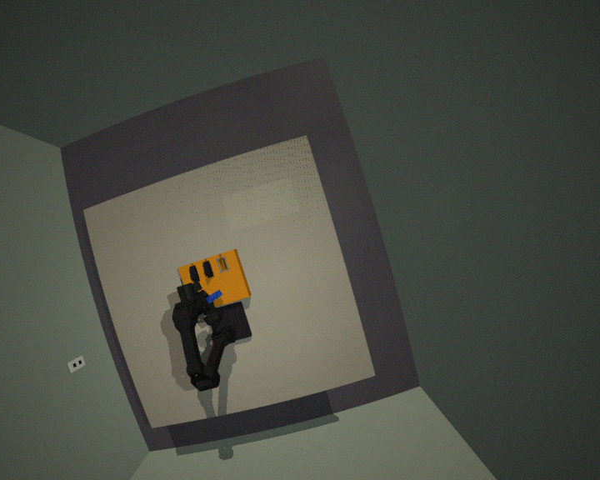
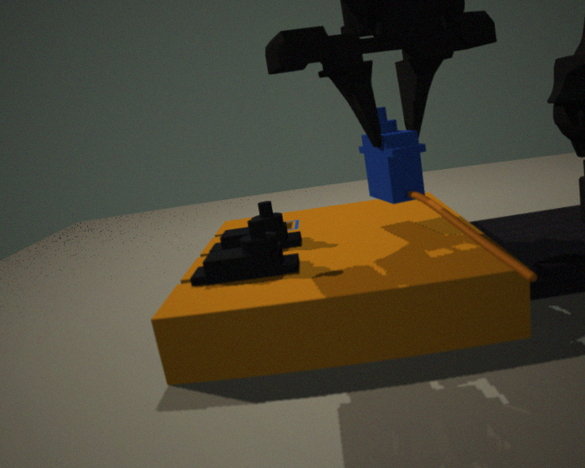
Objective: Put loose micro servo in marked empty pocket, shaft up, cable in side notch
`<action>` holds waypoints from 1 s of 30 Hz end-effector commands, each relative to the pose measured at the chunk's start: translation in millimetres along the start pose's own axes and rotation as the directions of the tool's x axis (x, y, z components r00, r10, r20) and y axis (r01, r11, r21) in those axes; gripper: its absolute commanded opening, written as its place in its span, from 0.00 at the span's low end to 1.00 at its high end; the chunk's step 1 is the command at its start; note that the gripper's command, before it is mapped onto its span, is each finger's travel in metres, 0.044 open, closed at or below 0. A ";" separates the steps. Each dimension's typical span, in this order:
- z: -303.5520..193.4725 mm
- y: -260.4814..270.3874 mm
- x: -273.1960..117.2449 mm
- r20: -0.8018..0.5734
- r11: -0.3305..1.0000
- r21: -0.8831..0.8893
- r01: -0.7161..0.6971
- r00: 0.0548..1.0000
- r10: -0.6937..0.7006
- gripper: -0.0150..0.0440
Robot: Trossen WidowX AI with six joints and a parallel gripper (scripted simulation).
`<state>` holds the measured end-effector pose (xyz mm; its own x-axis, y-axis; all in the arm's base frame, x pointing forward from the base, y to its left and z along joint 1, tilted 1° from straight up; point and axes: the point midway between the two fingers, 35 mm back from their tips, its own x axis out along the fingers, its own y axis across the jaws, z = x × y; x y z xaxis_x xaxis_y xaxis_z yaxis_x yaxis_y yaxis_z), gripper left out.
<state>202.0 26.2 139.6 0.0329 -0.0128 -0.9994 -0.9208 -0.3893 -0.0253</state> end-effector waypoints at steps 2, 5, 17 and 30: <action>0.7 -6.2 -2.2 0.001 1.000 0.001 0.007 1.000 -0.007 0.25; 1.1 -17.7 -2.3 0.001 1.000 0.001 0.008 1.000 -0.008 0.25; -2.0 -37.6 -2.6 0.001 1.000 0.001 0.009 1.000 -0.009 0.25; -50.5 -25.2 -2.6 -0.004 1.000 0.001 0.008 1.000 -0.008 0.25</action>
<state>240.5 3.4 141.3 0.0299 -0.0144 -0.9994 -0.9215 -0.3877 -0.0220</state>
